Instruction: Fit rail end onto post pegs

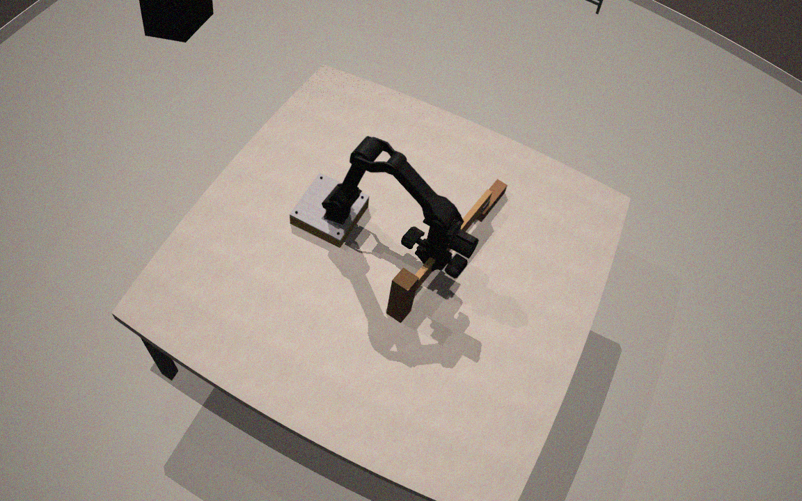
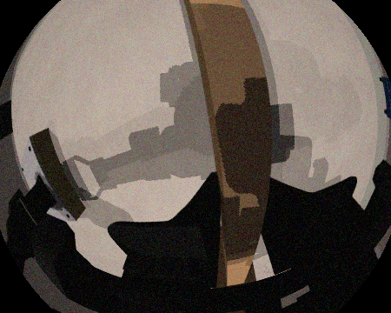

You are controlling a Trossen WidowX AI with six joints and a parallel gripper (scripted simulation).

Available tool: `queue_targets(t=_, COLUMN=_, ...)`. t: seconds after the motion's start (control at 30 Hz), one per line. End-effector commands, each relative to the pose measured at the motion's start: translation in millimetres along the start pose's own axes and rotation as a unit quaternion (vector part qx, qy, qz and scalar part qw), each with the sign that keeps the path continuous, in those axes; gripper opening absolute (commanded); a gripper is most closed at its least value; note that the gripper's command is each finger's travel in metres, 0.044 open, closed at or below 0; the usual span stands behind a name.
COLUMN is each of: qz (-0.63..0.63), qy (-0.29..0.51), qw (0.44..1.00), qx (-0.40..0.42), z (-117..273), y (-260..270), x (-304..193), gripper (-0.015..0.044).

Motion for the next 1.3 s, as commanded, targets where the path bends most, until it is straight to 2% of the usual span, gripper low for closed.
queue_targets(t=0.0, qz=0.002, qy=0.0, qw=1.0, qx=-0.001, z=0.1, y=-0.1, x=-1.6, gripper=0.0)
queue_targets(t=0.77, qz=0.002, qy=0.001, qw=1.0, qx=-0.001, z=1.6, y=-0.3, x=-8.7, gripper=0.0)
queue_targets(t=1.27, qz=0.0, qy=0.001, qw=1.0, qx=0.0, z=0.8, y=-0.2, x=-7.5, gripper=0.0394)
Point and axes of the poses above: the point midway between the two fingers, 35 mm back from their tips, its own z axis back along the fingers, its own y axis across the jaws, x = y × z, the point moved 6 cm from there along z, back along the fingers, and after that the axes turned 2 degrees about -z, right-handed, at the moved point
